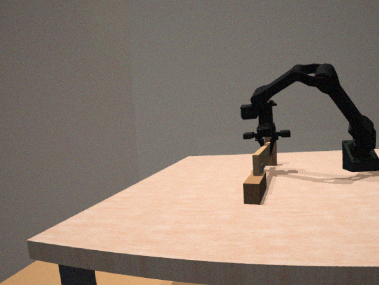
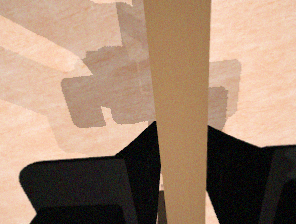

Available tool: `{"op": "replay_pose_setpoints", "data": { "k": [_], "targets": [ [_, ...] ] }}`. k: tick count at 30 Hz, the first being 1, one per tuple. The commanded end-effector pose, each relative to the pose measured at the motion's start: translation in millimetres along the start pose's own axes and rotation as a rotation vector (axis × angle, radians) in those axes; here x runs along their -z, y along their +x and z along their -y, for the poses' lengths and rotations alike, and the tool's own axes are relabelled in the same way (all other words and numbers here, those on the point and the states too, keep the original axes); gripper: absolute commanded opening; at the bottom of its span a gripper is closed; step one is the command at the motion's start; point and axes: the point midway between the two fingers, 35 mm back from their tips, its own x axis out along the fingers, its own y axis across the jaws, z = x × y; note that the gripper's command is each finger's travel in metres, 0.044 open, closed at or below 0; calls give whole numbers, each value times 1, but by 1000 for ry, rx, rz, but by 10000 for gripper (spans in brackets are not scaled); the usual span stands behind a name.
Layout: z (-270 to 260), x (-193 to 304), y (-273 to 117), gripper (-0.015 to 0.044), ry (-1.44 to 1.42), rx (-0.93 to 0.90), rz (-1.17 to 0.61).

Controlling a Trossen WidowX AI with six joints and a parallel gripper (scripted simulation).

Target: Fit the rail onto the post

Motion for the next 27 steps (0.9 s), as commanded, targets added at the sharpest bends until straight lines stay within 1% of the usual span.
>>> {"op": "replay_pose_setpoints", "data": {
  "k": [1, 27],
  "targets": [
    [1, 4, -4, 0, 0, 11, 0],
    [2, 11, -4, 0, 0, 11, -1]
  ]
}}
